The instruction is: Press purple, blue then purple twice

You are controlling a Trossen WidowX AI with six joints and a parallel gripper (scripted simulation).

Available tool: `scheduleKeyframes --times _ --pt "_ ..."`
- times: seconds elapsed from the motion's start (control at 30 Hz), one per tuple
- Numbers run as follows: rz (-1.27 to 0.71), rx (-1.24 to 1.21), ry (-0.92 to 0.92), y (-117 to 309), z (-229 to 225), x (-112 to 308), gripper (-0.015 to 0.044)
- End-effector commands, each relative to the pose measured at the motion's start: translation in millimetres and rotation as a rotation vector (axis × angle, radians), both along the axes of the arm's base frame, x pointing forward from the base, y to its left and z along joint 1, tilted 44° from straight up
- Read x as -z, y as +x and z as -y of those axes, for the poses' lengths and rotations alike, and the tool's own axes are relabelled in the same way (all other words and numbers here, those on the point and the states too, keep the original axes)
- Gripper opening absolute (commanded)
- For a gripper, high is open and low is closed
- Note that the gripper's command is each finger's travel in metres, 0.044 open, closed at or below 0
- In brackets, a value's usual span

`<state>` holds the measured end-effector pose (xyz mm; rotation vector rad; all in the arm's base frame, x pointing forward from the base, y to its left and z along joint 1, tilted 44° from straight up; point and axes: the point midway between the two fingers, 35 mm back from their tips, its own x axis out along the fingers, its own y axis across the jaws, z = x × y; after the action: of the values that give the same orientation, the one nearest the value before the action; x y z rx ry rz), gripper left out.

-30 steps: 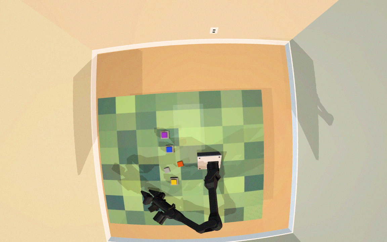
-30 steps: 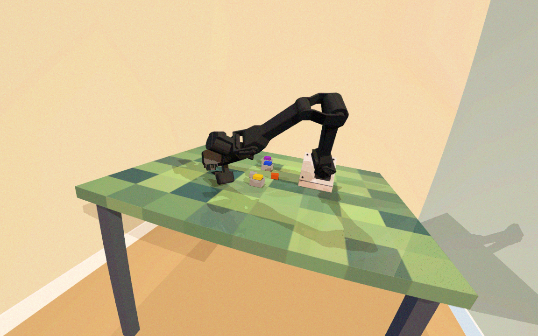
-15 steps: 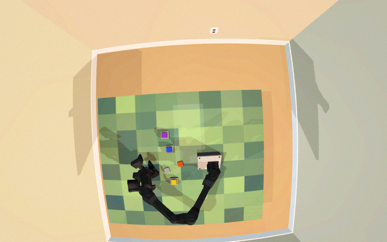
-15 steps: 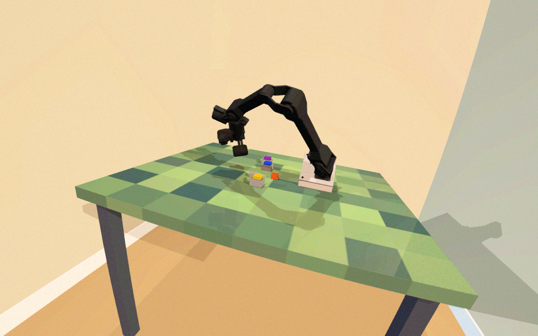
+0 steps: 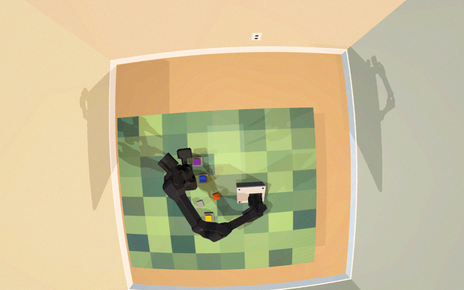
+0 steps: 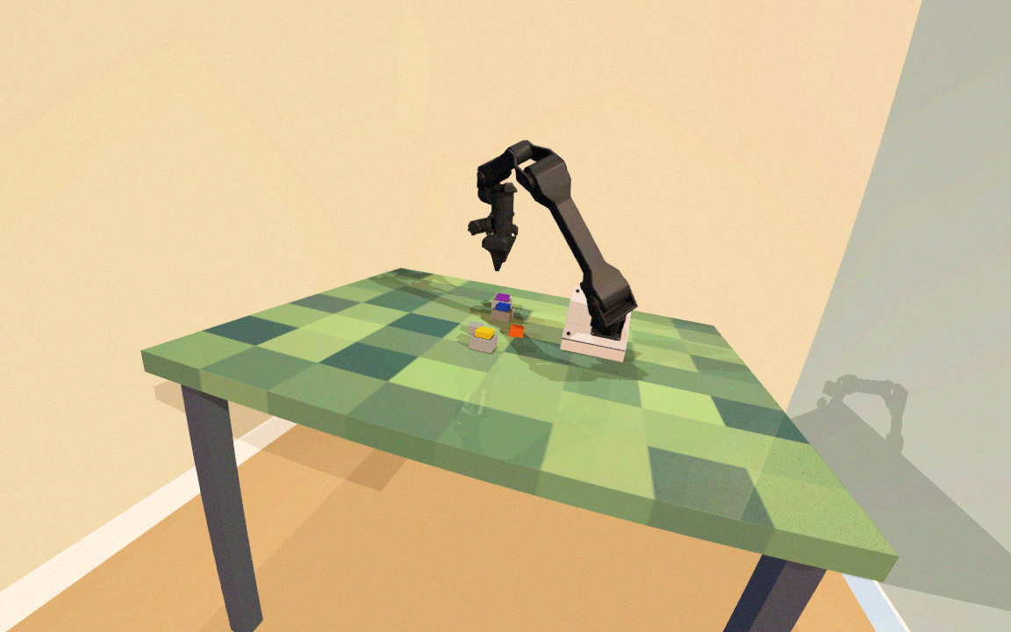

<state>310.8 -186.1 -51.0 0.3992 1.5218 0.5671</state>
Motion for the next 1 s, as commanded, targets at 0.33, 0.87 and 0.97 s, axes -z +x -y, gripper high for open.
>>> scheduleKeyframes --times 0.33,0.87,0.97 --pt "-0.013 0.089 0.137 -16 -14 38 0.0269" --pt "-0.013 0.089 0.138 -17 -27 50 0.002" --pt "-0.013 0.089 0.138 -17 -27 50 0.002"
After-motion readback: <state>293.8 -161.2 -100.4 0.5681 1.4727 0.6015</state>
